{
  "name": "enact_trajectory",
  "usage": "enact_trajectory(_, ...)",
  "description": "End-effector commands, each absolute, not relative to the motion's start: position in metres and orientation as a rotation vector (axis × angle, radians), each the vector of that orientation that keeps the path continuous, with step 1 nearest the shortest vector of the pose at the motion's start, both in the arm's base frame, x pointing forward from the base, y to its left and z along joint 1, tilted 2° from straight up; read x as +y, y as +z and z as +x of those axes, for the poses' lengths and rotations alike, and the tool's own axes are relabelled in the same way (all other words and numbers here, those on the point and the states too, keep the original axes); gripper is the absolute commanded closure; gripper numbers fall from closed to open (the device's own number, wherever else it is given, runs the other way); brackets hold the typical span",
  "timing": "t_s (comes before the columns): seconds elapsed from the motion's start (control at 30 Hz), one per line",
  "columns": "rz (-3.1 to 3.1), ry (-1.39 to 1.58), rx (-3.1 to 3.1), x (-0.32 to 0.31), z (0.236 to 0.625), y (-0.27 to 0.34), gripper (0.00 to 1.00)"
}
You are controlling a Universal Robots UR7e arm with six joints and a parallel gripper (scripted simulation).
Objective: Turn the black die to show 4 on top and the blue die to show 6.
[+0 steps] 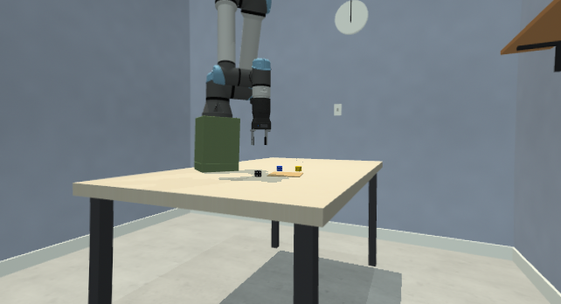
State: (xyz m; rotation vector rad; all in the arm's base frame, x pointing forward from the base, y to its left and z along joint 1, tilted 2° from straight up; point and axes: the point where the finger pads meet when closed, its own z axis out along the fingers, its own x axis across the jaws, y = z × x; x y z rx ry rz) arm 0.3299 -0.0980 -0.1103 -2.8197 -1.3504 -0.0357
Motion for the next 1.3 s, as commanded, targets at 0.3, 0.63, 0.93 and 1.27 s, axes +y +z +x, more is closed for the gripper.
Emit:
enact_trajectory(0.3,-2.82,-0.036,-1.35,-0.097,0.33,-0.142,0.0)
enact_trajectory(0.63,-2.82,-0.036,-1.35,-0.096,0.331,-0.17,0.0)
enact_trajectory(0.93,-2.82,-0.036,-1.35,-0.096,0.331,-0.196,0.0)
enact_trajectory(1.27,-2.82,-0.036,-1.35,-0.095,0.331,-0.205,0.0)
